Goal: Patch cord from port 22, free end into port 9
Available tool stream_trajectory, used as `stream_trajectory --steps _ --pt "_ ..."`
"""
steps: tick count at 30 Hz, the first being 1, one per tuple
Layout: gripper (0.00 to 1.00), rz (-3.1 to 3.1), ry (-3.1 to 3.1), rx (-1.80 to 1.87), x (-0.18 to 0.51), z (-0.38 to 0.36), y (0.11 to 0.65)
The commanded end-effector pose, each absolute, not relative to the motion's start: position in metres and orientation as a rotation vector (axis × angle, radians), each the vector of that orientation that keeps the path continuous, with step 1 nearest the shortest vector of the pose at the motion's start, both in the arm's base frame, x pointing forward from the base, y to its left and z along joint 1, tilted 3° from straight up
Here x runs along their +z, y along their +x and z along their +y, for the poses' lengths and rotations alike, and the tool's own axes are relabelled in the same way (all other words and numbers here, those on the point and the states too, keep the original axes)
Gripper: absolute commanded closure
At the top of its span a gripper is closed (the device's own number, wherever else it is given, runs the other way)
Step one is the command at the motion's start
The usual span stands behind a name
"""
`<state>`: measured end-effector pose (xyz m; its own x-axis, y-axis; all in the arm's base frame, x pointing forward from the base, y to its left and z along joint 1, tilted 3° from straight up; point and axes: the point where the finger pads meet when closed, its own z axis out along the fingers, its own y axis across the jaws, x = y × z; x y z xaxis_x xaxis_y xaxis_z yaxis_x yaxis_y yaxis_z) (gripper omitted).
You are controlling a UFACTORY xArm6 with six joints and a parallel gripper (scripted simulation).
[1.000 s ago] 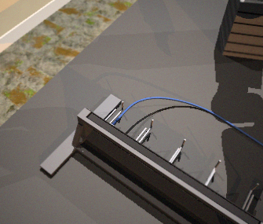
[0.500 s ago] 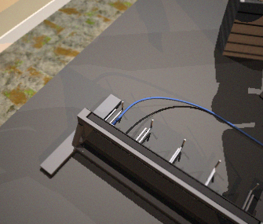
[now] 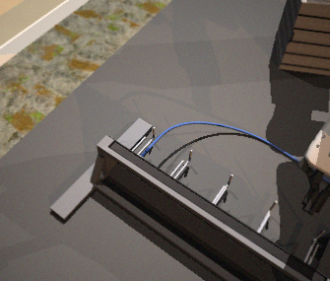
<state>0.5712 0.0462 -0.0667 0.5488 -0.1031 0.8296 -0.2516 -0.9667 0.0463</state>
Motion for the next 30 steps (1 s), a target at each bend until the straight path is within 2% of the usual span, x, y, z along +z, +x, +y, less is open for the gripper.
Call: stream_trajectory --steps 1,30 --pt "1.00 -0.304 2.619 1.393 -0.0818 0.0417 0.5961" --pt "1.00 -0.304 2.619 1.393 -0.0857 0.0400 0.6017"
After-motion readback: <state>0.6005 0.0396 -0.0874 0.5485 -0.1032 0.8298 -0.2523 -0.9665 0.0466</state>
